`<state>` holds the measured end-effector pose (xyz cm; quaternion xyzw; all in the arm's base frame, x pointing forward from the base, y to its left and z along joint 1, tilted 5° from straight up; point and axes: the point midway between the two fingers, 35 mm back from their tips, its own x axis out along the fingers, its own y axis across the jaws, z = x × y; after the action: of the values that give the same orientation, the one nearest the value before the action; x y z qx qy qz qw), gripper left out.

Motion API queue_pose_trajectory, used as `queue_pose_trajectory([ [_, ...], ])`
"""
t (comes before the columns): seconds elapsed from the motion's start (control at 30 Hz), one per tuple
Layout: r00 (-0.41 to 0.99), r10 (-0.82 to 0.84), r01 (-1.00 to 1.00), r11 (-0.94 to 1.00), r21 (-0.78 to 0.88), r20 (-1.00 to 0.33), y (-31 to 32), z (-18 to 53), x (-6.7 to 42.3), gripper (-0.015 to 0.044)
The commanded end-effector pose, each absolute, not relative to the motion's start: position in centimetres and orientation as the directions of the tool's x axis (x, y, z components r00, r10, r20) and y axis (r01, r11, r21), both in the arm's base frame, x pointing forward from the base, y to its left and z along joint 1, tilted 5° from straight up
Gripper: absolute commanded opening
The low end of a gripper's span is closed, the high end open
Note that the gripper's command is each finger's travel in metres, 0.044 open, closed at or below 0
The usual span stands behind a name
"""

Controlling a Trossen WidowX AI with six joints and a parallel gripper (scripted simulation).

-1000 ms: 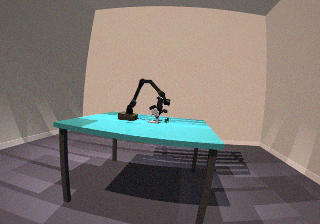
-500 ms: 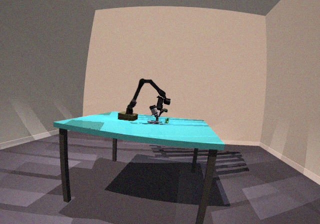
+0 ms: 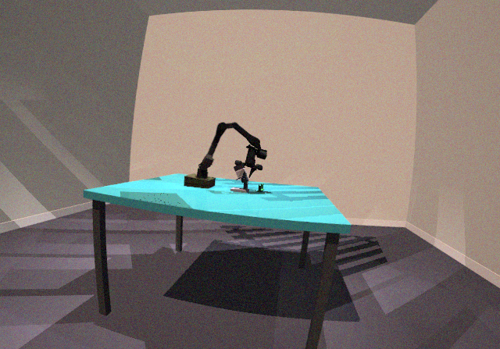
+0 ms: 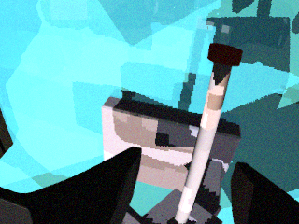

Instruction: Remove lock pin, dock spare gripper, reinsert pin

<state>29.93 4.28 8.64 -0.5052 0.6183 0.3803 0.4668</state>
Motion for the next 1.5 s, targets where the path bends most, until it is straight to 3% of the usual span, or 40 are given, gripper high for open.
queue_pose_trajectory([
  [0.0, -0.054, -0.268, -0.980, 0.201, -0.001, -0.962, 4.9, 9.4, 30.0, 0.0200],
  [0.47, -0.045, -0.273, -0.981, 0.192, -0.009, -0.961, 7.1, 12.5, 30.1, 0.0200],
  [0.77, -0.043, -0.275, -0.982, 0.191, -0.011, -0.961, 6.7, 12.0, 30.1, 0.0436],
  [1.47, -0.043, -0.275, -0.982, 0.191, -0.011, -0.961, 6.7, 12.0, 30.1, 0.0440],
])
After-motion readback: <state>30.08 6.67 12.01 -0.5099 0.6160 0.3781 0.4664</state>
